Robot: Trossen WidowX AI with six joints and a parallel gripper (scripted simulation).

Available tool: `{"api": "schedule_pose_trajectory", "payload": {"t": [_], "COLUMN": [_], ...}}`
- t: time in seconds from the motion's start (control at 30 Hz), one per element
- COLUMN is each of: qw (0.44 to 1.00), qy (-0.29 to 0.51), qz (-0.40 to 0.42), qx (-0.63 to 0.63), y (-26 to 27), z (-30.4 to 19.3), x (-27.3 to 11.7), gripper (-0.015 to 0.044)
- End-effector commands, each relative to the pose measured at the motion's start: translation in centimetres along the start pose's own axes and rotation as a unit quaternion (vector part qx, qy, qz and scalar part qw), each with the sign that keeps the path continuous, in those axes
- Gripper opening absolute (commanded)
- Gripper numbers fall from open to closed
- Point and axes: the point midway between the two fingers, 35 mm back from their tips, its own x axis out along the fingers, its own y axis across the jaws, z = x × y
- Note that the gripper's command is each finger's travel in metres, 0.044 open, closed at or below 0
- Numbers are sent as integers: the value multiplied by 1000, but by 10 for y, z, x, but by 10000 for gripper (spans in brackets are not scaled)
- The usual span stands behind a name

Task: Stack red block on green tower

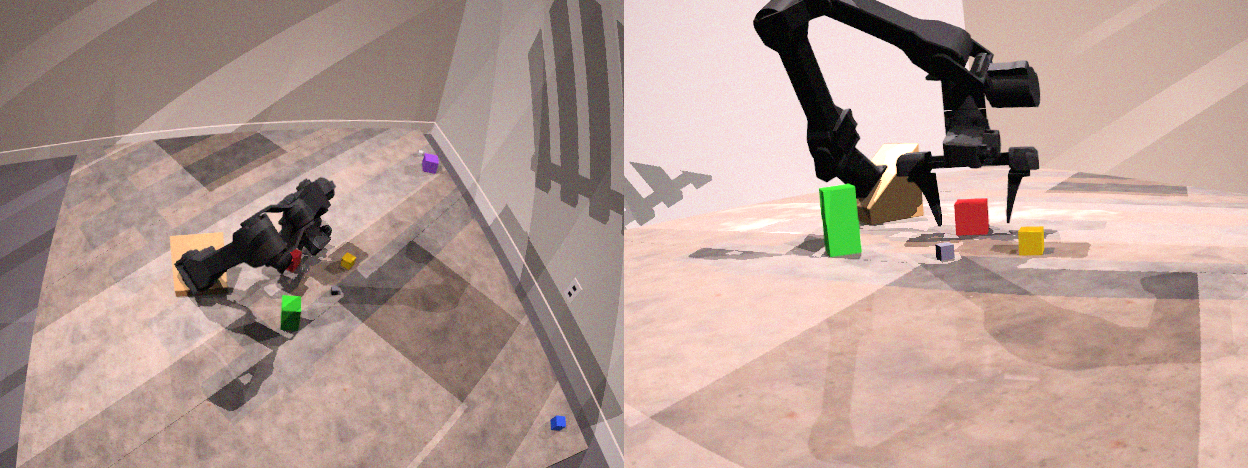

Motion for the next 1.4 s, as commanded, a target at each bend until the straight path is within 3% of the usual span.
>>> {"api": "schedule_pose_trajectory", "payload": {"t": [0.0, 0.27, 0.6, 0.83, 1.0, 1.37], "qw": [1000, 1000, 1000, 1000, 1000, 1000], "qy": [-1, -1, -1, -1, -1, 0], "qz": [-3, -3, -3, -3, -2, -2], "qx": [-4, -4, -4, -4, -4, -4], "y": [-2, -2, -2, -2, -1, 0], "z": [-1, -1, -1, -1, -1, -1], "x": [2, 1, 1, 1, -12, -67], "gripper": [440, 440, 177, 131, 0, 0]}}
